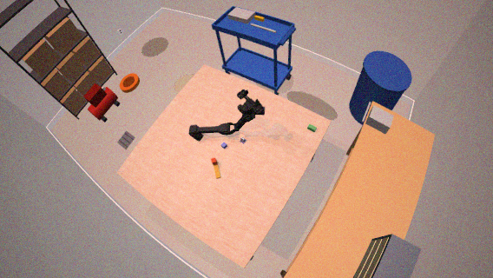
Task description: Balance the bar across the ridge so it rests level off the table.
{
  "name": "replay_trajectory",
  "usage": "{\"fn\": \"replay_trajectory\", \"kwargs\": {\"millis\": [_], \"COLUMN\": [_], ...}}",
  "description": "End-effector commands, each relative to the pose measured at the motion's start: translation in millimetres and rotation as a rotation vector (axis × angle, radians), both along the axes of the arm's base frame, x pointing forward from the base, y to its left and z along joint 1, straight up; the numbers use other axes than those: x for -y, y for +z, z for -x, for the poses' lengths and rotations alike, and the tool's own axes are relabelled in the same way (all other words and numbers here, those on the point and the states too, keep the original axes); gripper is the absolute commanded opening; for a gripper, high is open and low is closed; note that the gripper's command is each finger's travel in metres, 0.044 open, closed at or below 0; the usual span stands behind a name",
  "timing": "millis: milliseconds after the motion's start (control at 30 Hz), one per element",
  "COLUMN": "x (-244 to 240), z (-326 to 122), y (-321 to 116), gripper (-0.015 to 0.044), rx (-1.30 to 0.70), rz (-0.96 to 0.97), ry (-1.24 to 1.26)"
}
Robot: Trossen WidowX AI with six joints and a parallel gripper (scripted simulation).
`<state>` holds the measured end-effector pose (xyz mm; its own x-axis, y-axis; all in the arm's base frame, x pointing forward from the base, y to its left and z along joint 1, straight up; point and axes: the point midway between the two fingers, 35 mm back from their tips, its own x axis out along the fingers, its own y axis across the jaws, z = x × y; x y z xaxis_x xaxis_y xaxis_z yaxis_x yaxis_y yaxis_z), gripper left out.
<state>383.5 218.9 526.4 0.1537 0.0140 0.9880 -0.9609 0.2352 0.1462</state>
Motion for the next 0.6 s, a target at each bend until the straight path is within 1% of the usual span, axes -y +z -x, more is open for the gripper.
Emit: {"fn": "replay_trajectory", "kwargs": {"millis": [0,67,100,300,567], "x": [0.0,0.2,0.7,7.9,22.8], "z": [1.7,15.3,25.6,87.2,169.6], "y": [1.2,10.3,16.9,52.0,86.1], "gripper": [0.0374,0.0321,0.0315,0.0315,0.0315], "rx": [0.004,0.032,0.053,0.18,0.359], "rz": [-0.002,-0.022,-0.037,-0.121,-0.201], "ry": [0.005,0.047,0.078,0.269,0.522]}}
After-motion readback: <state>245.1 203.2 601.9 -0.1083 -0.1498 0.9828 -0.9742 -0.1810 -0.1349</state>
